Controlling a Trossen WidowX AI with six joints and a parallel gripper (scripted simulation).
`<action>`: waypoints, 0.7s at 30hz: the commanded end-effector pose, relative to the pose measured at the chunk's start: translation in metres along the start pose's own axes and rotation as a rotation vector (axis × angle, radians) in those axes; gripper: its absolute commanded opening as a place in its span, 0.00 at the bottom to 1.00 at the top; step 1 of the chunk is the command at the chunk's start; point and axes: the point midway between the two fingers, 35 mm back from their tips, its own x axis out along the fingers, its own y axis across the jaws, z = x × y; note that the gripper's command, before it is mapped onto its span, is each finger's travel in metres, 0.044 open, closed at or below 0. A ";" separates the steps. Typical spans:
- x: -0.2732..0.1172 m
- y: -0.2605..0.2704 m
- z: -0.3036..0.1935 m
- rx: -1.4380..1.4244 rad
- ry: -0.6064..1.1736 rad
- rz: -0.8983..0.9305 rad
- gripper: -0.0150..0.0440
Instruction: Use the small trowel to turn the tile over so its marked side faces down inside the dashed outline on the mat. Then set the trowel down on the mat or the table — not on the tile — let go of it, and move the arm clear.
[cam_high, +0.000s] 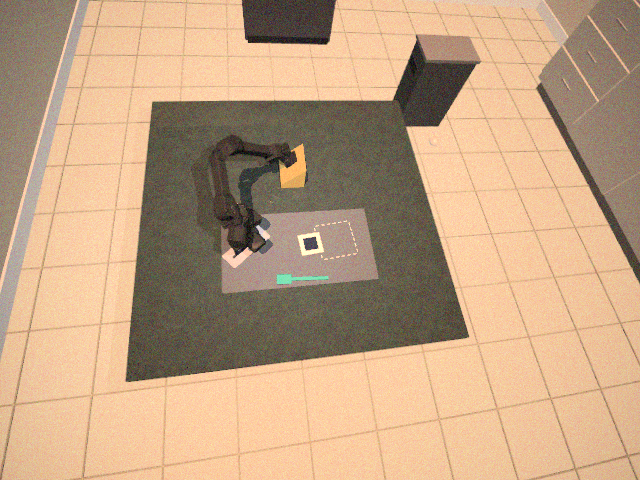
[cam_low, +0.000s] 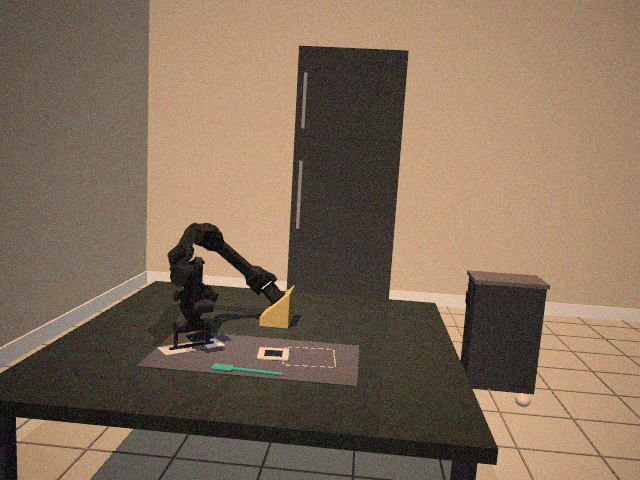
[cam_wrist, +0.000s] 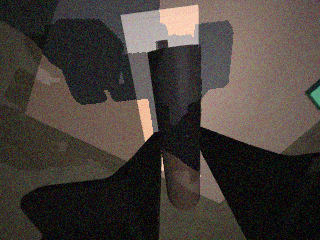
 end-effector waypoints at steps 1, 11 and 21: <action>0.001 0.000 0.001 -0.008 -0.003 0.001 0.47; 0.001 0.000 0.001 -0.008 -0.003 0.001 0.47; 0.001 0.000 0.001 0.066 -0.003 0.001 0.47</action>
